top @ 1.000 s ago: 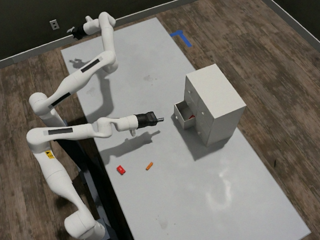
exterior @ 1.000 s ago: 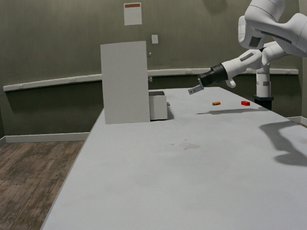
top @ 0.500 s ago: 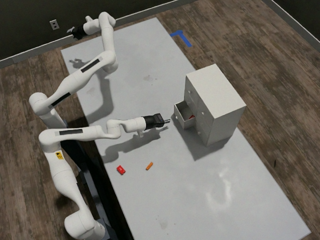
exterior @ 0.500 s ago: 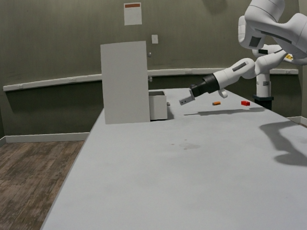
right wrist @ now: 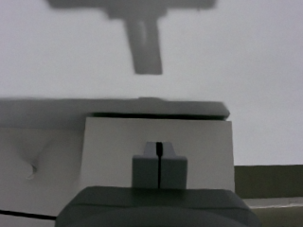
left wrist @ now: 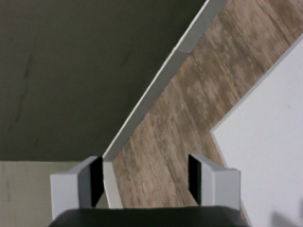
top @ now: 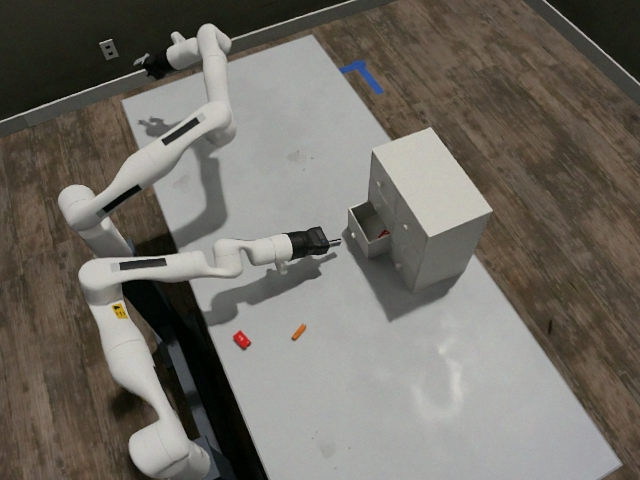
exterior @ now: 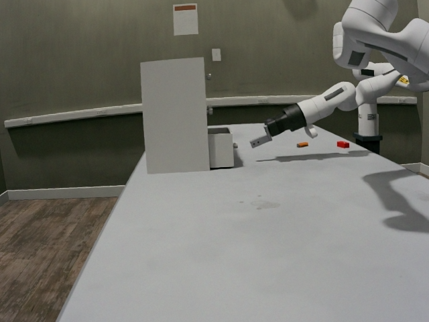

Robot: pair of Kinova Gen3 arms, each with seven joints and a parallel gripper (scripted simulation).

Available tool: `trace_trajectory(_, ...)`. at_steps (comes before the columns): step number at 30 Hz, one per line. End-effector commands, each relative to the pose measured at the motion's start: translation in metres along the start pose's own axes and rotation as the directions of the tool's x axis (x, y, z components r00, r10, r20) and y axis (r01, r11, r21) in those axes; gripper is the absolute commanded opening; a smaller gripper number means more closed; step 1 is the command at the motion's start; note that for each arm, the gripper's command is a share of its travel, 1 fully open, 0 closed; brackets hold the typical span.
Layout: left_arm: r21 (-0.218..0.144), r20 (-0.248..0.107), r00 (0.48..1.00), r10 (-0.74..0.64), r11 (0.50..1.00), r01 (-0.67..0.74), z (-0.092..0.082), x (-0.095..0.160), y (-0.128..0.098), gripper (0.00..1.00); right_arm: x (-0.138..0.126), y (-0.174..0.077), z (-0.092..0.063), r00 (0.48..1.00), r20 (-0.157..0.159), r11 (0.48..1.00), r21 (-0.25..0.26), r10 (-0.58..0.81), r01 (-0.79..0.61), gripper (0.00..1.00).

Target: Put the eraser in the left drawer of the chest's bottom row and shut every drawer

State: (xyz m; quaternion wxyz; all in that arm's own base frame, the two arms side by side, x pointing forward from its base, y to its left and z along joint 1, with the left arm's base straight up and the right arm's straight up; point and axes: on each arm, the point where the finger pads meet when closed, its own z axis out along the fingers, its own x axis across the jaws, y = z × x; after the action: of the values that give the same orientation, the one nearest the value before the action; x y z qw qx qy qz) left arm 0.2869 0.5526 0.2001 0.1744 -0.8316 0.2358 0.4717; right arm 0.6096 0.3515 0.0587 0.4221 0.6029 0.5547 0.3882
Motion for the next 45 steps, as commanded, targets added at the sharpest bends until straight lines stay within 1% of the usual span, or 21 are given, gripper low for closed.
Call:
trace_trajectory(1, 0.001, 0.0, 1.0, -0.002, 1.0, 0.002, -0.001, -0.001, 0.0, 1.0, 0.0, 0.001, 0.0, 1.0, 0.0, 1.0, -0.001, 0.001, -0.001, 0.0)
trace_trajectory(25, 0.001, 0.0, 1.0, -0.002, 1.0, 0.002, -0.001, -0.001, 0.0, 1.0, 0.0, 0.002, 0.002, 1.0, 0.0, 1.0, -0.001, 0.001, -0.001, 0.0)
trace_trajectory(35, 0.001, 0.0, 1.0, -0.002, 1.0, 0.002, -0.001, -0.001, 0.0, 1.0, 0.0, 0.004, 0.008, 1.0, 0.0, 1.0, -0.001, 0.001, -0.001, 0.0)
trace_trajectory(45, 0.001, 0.0, 1.0, -0.002, 1.0, 0.002, -0.001, -0.001, 0.0, 1.0, 0.0, 0.008, 0.019, 1.0, 0.0, 1.0, -0.001, 0.001, -0.001, 0.0)
